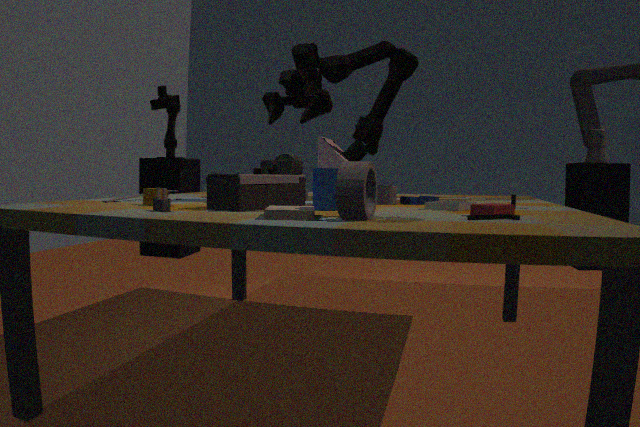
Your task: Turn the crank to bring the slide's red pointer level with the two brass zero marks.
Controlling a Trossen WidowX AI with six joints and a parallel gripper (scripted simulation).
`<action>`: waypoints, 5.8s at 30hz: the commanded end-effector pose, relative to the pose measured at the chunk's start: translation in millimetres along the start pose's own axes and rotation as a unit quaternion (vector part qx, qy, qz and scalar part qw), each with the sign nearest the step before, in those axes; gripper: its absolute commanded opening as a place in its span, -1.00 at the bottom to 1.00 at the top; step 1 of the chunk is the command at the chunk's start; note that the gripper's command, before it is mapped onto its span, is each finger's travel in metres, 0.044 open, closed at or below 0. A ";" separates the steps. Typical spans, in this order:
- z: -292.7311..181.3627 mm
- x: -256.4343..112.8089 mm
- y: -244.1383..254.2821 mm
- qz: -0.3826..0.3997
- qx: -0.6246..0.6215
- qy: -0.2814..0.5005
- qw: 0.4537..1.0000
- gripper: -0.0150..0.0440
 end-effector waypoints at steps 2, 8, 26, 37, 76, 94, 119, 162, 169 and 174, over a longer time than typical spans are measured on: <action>17.8 15.4 1.1 0.009 -0.013 0.010 1.000 1.00; 39.1 35.6 0.7 0.017 -0.028 0.019 0.999 1.00; 18.8 101.6 -5.3 0.027 -0.044 0.029 0.998 1.00; 18.8 101.6 -5.3 0.027 -0.044 0.029 0.998 1.00; -14.4 -9.8 0.6 0.003 0.005 0.000 1.000 1.00; -65.1 4.4 -5.6 -0.007 0.021 -0.008 1.000 1.00; -121.1 55.1 -10.0 -0.004 0.023 -0.009 1.000 1.00; -155.9 88.2 -13.7 -0.003 0.024 -0.009 1.000 0.02; -155.9 88.2 -13.7 -0.003 0.024 -0.009 1.000 -0.49; -155.2 88.4 -13.7 -0.003 0.024 -0.009 1.000 -0.49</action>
Point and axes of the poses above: the point midway between the two fingers, 35 mm back from their tips, its own x axis out along the fingers, its own y axis across the jaws, z = x × y, the point moved 10 cm from there along -x, back along the fingers, and after that the axes turned 9 degrees about x, right-handed, at the moved point
